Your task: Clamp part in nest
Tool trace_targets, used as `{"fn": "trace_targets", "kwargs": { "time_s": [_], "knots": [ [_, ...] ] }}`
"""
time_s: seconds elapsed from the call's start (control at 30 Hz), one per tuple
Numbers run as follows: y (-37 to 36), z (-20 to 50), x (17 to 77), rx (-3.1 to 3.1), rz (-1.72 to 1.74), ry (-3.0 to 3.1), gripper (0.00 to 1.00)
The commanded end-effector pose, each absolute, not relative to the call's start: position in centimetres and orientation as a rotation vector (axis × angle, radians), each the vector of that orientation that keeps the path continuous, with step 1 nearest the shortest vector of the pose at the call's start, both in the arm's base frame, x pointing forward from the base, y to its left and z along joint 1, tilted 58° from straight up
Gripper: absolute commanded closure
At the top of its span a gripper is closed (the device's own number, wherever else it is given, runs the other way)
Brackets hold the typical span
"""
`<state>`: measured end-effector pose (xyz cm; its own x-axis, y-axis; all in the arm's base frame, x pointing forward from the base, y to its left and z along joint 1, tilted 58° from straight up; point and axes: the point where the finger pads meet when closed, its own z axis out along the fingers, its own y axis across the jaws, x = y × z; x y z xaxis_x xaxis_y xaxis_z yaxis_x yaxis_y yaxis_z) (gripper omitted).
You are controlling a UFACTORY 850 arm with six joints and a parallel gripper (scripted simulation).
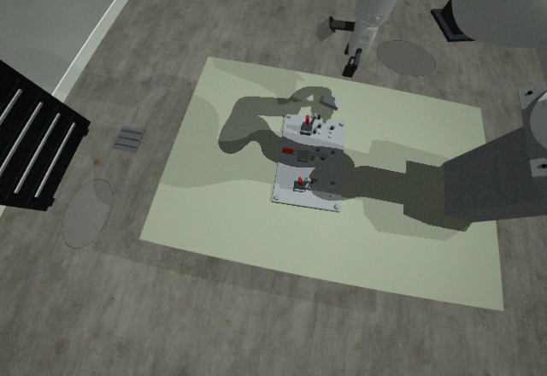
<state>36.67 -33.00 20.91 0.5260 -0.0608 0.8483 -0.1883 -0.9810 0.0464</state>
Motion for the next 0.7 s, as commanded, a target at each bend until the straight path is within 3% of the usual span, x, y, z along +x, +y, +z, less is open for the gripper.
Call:
{"fn": "trace_targets", "kwargs": {
  "time_s": [0.0, 0.67],
  "knots": [
    [-33.01, 20.92, 36.65, 2.647, 1.476, -0.324, 0.0],
    [-33.01, 20.92, 36.65, 2.678, 1.522, -0.569, 0.0]
  ]
}}
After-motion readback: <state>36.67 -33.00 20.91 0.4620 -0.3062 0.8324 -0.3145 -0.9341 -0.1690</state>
